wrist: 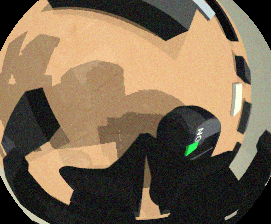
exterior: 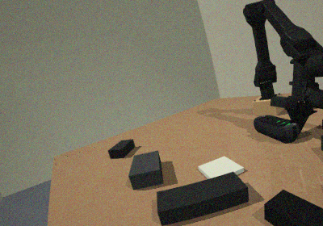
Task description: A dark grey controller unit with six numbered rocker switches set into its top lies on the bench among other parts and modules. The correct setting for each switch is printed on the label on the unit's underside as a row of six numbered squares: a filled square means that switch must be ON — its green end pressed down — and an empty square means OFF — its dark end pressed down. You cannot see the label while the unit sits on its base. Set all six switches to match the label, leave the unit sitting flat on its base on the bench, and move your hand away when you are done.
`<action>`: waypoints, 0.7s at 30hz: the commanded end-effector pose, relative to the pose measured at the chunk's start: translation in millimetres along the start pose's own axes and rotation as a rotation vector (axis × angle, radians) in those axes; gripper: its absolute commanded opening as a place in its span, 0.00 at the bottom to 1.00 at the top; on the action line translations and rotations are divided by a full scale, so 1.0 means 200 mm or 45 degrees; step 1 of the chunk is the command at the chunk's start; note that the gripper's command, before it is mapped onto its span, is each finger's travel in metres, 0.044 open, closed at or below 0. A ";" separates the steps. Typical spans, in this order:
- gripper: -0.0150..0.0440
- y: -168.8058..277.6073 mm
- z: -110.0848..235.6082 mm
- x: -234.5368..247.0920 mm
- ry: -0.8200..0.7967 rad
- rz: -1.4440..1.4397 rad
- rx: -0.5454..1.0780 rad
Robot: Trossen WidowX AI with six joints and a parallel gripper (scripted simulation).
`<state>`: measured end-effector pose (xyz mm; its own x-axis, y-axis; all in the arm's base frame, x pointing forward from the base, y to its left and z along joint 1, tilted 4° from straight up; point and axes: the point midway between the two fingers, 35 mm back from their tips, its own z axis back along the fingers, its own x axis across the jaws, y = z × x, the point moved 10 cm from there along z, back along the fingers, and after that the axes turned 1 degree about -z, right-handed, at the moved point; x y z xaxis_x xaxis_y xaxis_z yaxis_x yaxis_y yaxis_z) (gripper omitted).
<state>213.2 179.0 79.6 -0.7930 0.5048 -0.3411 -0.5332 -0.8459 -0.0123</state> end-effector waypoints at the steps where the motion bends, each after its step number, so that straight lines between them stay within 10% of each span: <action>1: 0.25 -0.01 0.20 0.00 0.023 -0.026 -0.011; 21: 0.25 0.17 0.12 -0.46 -0.343 0.004 0.139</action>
<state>250.2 125.6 133.0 -0.8293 0.5389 -0.1479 -0.5534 -0.8287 0.0831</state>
